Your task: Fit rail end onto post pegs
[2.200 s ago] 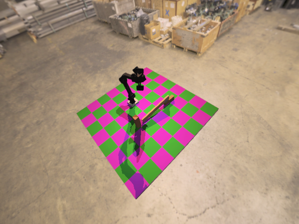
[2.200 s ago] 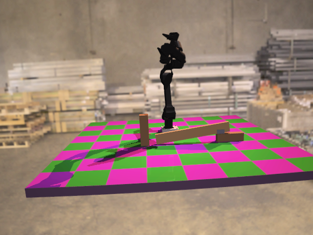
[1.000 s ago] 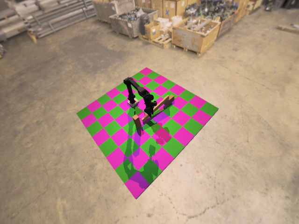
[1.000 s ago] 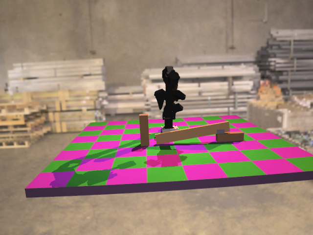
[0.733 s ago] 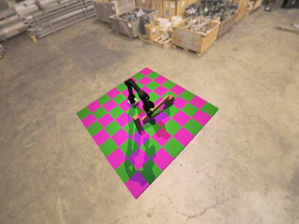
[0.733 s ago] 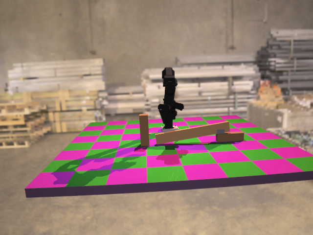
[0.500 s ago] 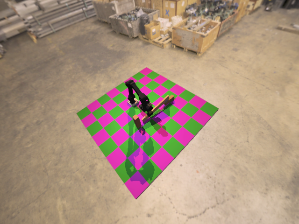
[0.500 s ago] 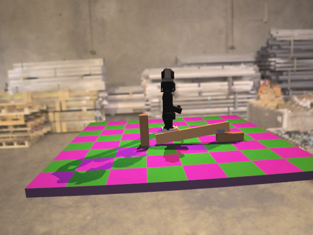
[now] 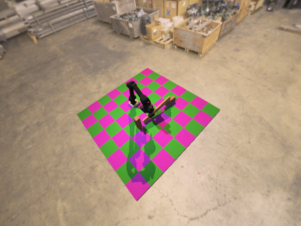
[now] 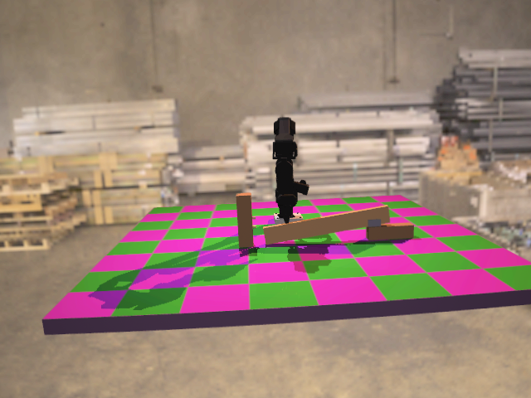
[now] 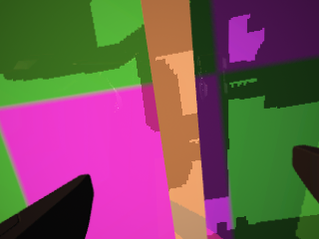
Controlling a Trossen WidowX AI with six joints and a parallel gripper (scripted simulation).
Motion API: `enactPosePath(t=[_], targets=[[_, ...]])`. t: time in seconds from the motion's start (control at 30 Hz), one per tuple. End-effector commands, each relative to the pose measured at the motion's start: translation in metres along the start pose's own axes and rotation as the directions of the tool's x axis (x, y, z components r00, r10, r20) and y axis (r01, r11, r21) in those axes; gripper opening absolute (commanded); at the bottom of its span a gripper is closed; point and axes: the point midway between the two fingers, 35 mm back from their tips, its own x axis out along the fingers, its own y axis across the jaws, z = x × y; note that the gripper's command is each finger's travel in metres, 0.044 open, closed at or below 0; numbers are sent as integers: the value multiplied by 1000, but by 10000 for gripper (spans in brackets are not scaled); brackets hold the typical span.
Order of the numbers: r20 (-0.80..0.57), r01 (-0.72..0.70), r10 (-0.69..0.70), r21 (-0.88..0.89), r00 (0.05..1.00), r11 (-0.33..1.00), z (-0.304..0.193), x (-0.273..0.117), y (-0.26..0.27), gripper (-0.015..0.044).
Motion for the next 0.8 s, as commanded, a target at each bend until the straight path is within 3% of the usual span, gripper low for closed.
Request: enactPosePath(t=[0.0, 0.77], targets=[[5, -7, 7, -4, 1000, 1000, 1, 8, 1, 440], [6, -7, 7, -4, 1000, 1000, 1, 46, 1, 440]])
